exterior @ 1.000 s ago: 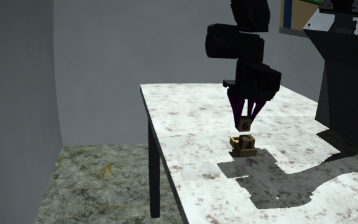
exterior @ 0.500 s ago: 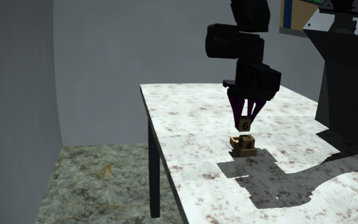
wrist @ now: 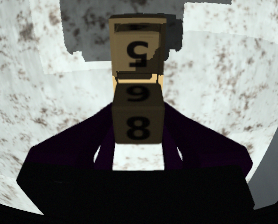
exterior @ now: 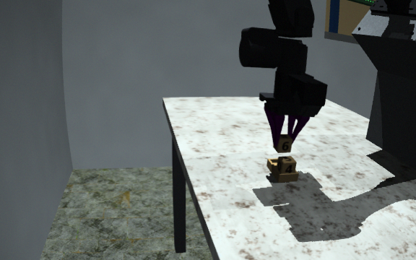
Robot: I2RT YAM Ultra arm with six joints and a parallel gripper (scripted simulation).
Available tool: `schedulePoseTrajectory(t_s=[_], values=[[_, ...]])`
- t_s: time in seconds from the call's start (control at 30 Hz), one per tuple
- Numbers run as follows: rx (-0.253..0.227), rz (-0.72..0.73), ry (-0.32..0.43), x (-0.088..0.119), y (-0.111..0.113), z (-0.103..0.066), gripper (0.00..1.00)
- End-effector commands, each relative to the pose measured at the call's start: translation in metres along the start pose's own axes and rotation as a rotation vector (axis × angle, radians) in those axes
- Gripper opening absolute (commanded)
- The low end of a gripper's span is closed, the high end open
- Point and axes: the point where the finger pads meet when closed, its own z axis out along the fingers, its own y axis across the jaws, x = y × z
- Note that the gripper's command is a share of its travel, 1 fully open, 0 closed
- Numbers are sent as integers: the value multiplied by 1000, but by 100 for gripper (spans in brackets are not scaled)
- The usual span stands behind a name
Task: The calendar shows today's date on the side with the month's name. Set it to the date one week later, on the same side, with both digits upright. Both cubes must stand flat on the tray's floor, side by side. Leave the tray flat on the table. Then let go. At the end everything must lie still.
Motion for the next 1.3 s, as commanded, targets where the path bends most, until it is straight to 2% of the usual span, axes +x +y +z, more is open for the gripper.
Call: schedulePoseTrajectory(t_s=[0.0, 0.77, 1.27], values=[[4, 0, -12, -2, -2, -1, 26], [4, 0, -12, -2, -2, -1, 26], [4, 0, -12, -2, -2, 6, 26]])
